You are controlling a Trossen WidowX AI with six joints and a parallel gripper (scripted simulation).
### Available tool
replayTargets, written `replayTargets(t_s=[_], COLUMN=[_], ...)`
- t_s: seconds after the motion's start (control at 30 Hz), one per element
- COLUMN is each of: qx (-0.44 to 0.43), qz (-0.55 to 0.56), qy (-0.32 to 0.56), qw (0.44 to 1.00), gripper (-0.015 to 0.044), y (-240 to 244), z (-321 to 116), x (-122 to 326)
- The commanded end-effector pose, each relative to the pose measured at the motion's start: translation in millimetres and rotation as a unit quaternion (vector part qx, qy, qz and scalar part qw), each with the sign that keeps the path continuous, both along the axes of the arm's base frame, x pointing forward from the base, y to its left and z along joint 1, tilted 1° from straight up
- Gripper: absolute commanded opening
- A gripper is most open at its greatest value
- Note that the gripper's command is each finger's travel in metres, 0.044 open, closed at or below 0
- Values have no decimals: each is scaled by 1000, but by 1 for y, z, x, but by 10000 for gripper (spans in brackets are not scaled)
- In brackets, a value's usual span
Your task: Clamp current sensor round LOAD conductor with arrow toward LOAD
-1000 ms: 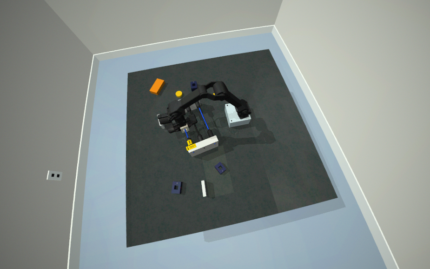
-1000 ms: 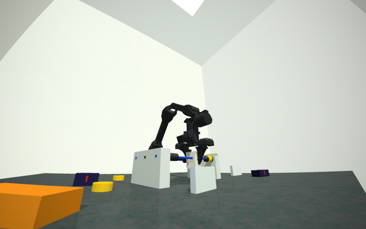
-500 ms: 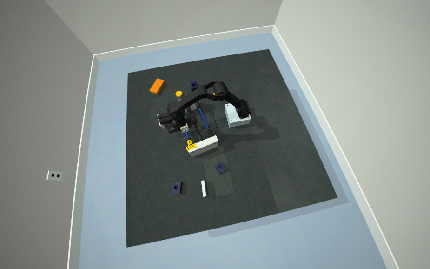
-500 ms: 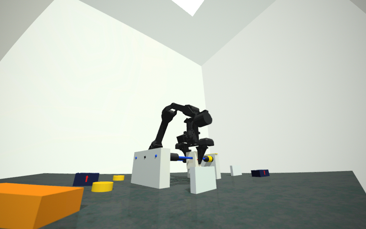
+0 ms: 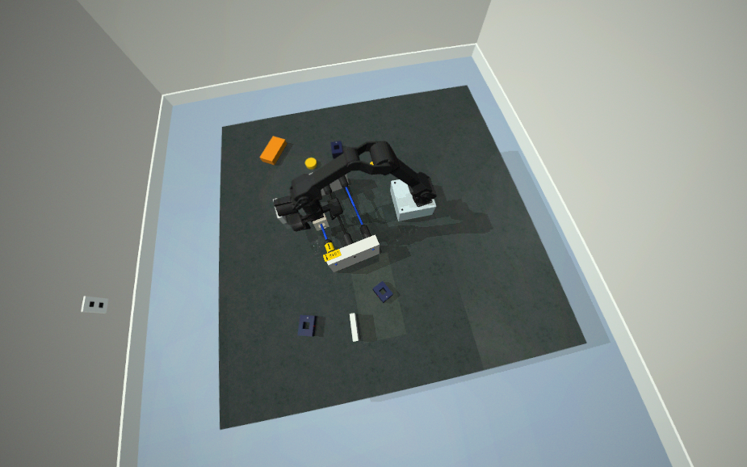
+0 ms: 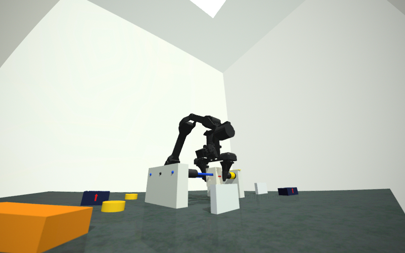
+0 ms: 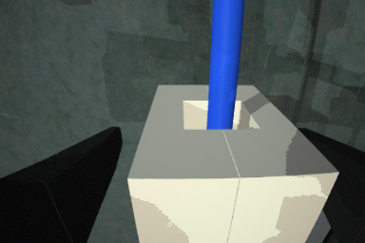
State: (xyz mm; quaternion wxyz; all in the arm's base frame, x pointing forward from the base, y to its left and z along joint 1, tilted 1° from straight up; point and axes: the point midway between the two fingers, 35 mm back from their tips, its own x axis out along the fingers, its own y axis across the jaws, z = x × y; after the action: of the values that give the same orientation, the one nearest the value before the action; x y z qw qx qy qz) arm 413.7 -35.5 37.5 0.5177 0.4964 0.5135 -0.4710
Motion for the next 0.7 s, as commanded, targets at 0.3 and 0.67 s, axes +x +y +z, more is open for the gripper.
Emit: replayTargets(t_s=[0.3, 0.67], qx=[-1, -1], qz=[-2, -2], qy=[-3, -3], qw=[1000, 1000], gripper=[440, 440], y=[-4, -4], z=[108, 108], x=[-4, -4])
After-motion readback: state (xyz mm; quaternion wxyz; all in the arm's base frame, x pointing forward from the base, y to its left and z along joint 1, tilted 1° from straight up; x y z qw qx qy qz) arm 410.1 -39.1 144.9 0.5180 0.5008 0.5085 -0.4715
